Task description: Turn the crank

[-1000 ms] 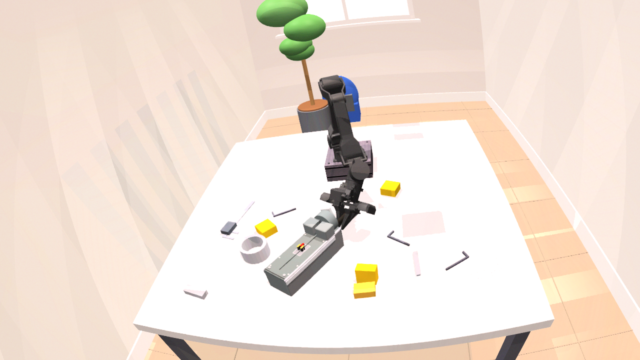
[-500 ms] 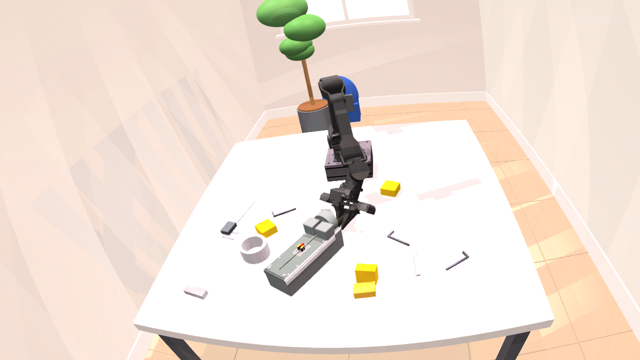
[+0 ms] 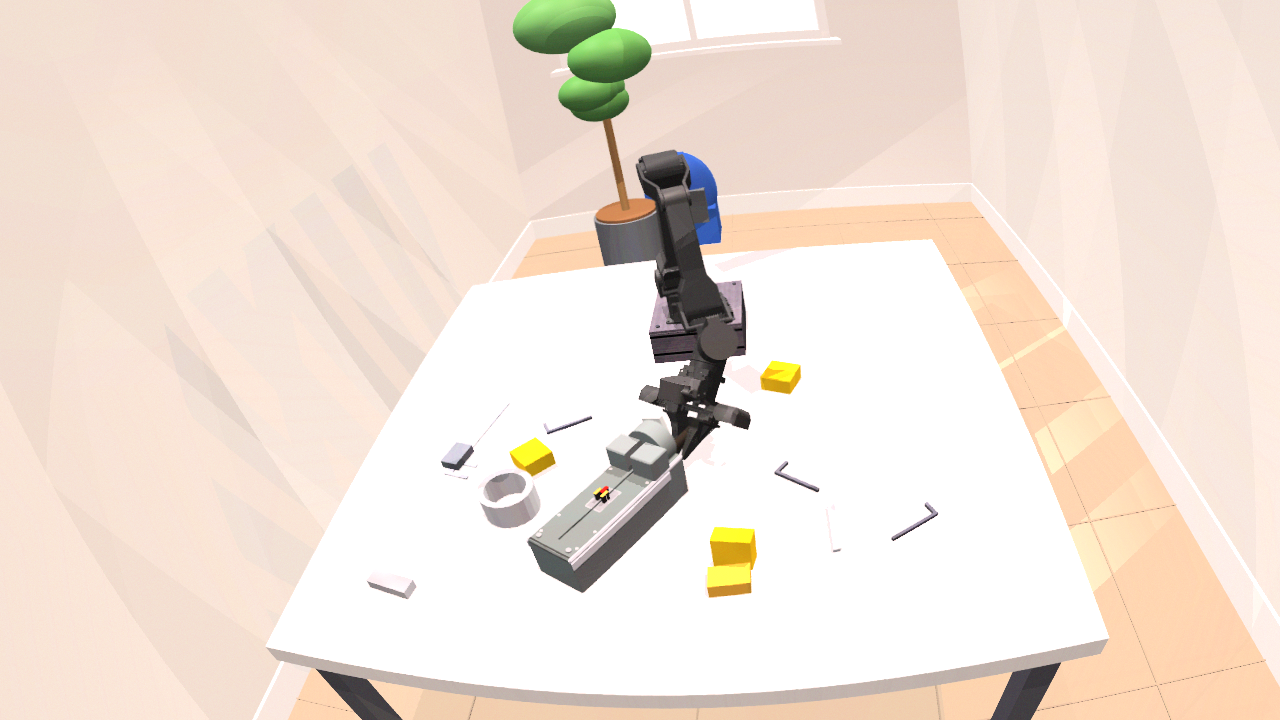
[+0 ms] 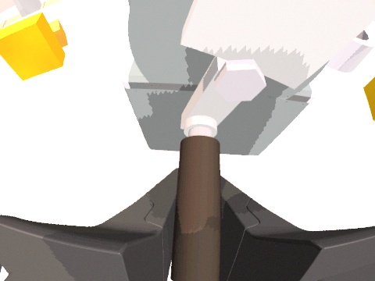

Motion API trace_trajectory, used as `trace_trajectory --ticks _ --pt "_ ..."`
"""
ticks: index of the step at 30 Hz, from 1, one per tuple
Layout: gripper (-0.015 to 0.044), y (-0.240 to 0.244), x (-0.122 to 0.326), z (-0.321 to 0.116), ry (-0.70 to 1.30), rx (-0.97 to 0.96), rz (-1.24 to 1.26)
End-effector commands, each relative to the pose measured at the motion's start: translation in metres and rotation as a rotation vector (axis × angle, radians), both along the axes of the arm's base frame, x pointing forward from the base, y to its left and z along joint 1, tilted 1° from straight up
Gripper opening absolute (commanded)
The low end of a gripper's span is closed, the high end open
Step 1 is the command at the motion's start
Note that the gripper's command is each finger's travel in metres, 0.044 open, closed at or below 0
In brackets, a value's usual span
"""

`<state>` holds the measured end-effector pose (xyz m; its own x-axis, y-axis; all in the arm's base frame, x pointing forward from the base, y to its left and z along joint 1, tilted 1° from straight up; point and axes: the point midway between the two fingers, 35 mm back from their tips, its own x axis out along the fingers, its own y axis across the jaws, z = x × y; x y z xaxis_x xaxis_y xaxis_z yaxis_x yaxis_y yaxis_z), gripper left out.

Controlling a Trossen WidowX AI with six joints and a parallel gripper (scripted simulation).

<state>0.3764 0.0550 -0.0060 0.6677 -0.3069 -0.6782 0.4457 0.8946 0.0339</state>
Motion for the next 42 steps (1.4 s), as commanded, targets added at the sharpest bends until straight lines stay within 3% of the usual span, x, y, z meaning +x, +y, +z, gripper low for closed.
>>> trace_trajectory --ticks 1,42 --pt "0.0000 -0.0079 -0.0038 -0.0031 0.014 -0.011 -0.016" --pt "0.0000 -0.0114 -0.0056 -0.0019 0.014 -0.012 -0.016"
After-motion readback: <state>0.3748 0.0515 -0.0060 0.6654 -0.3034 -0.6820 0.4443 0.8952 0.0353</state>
